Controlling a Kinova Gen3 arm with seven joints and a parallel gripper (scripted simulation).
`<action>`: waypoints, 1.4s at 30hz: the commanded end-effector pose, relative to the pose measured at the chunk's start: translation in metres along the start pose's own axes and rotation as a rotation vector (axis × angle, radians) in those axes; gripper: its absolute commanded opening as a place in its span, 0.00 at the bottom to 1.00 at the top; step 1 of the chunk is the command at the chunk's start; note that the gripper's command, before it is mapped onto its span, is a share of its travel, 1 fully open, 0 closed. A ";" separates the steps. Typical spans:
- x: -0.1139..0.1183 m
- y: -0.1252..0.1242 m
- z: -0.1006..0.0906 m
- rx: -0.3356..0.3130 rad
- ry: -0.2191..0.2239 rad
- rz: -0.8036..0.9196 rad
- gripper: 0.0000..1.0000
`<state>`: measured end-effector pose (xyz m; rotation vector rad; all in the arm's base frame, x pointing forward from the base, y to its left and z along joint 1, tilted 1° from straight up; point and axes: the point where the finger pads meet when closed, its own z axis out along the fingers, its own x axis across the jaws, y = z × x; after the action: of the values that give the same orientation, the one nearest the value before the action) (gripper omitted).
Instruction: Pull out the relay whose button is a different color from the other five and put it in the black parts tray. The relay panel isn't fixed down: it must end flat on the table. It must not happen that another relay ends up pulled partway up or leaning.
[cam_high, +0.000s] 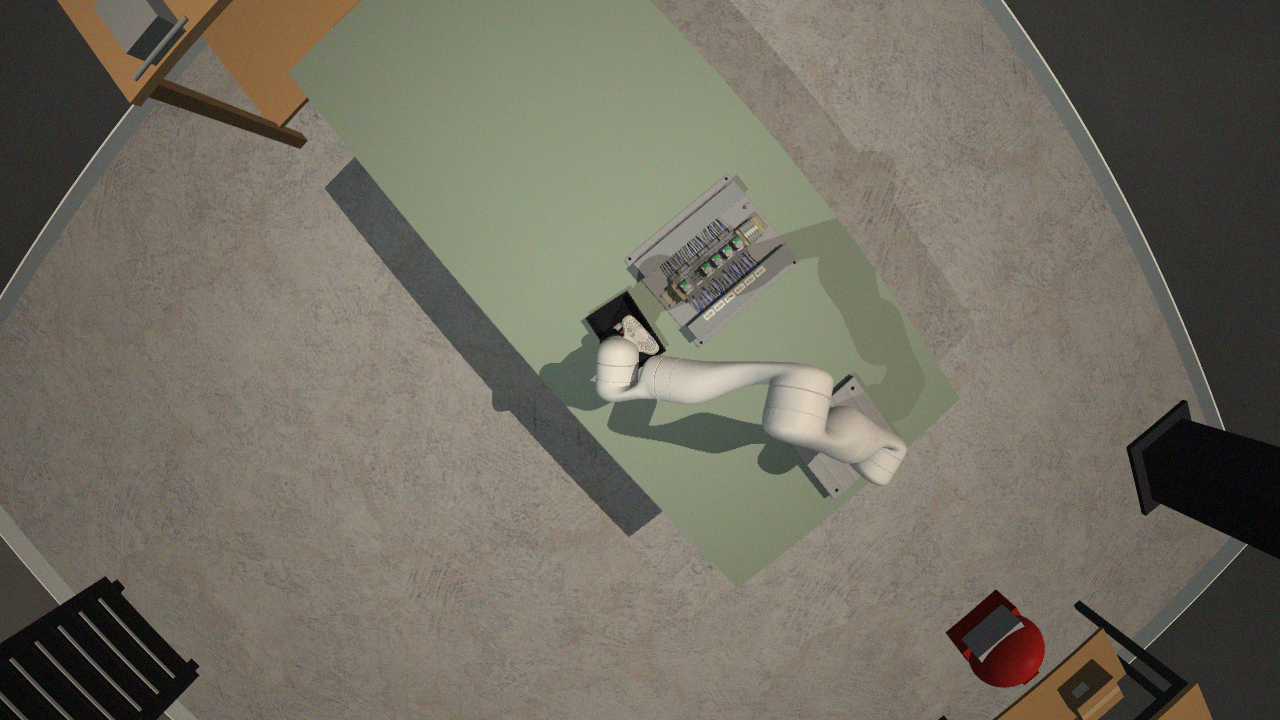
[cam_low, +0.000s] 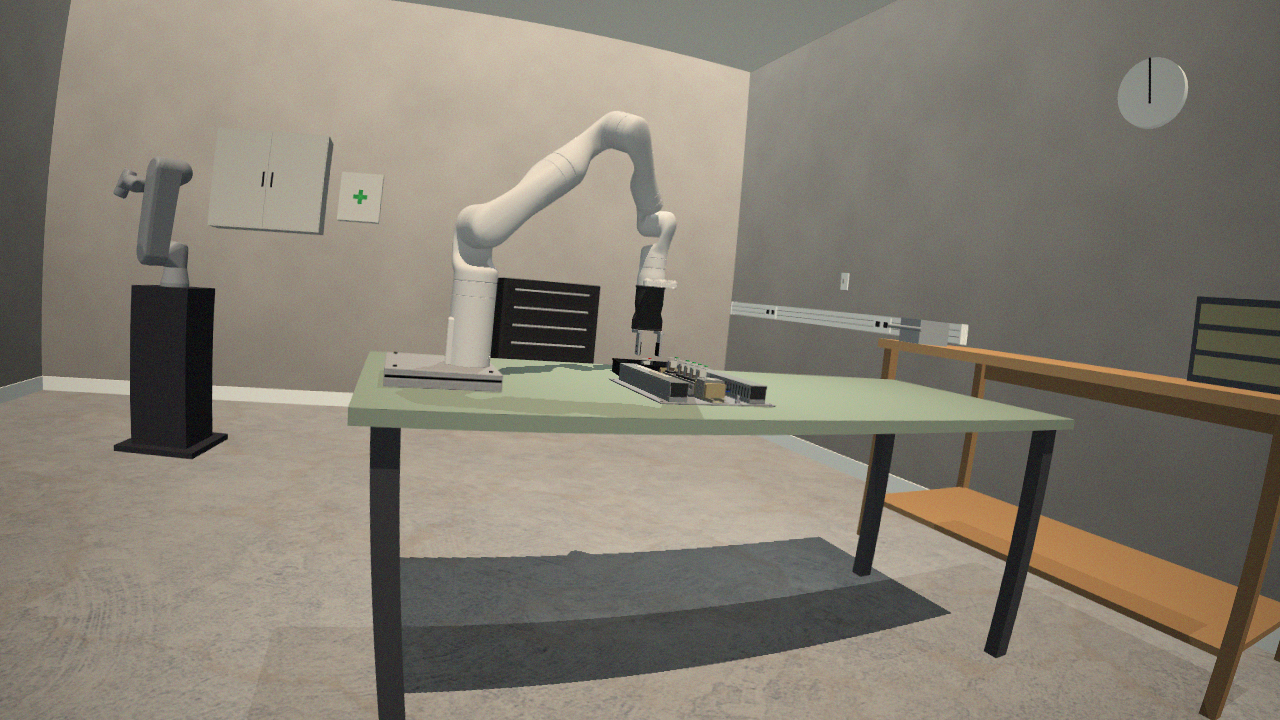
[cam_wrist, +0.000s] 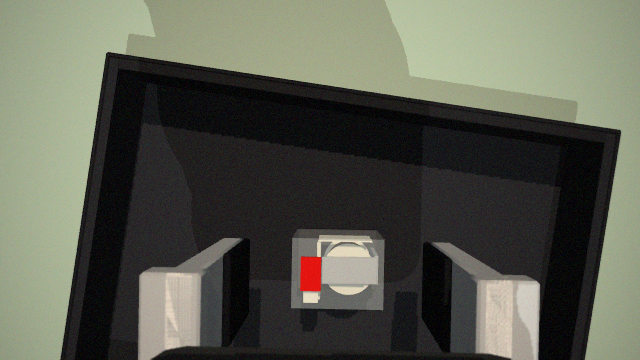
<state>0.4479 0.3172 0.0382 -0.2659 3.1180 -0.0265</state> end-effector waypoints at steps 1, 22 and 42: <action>-0.001 0.000 -0.002 -0.001 -0.002 0.000 0.98; -0.001 0.000 -0.003 -0.001 -0.002 0.000 0.98; -0.001 0.000 -0.061 -0.001 -0.002 0.000 0.98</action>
<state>0.4471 0.3182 0.0921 -0.2662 3.1169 -0.0251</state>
